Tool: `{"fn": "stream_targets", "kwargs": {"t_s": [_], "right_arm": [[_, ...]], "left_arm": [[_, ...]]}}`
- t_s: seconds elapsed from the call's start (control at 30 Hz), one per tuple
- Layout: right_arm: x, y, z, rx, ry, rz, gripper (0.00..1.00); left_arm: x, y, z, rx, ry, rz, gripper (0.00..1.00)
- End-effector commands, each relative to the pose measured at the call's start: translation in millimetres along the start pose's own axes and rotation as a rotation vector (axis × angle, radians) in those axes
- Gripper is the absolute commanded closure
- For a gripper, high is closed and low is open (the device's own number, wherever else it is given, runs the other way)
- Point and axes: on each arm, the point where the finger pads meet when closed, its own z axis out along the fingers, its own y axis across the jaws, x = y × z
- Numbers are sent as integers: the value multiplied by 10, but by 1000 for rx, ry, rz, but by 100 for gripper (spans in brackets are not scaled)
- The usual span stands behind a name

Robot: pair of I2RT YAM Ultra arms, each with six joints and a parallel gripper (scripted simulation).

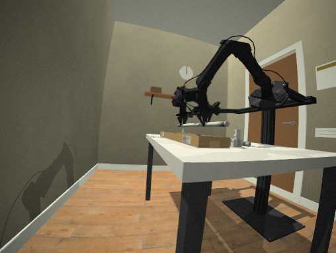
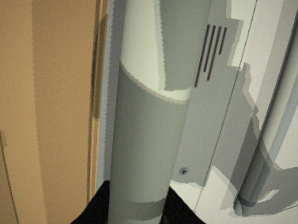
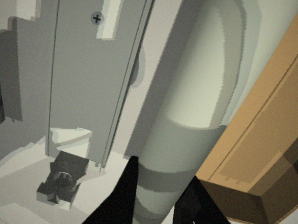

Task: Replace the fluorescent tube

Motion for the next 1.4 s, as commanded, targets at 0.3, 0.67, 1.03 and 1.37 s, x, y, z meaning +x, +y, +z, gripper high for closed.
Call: {"fn": "stream_targets", "kwargs": {"t_s": [0.3,0.67,1.03,1.37], "right_arm": [[-123,-43,-5,-25,-29,-30,89],[-210,-121,-54,-14,-38,-27,89],[-187,-221,-64,-14,-36,-29,89],[-200,-265,-62,-5,-39,-15,89]], "left_arm": [[-141,100,-105,7,-43,31,89],[-165,180,-112,5,-43,26,89],[-133,308,-192,-7,-50,28,89],[-115,372,-238,-21,-55,15,89]]}}
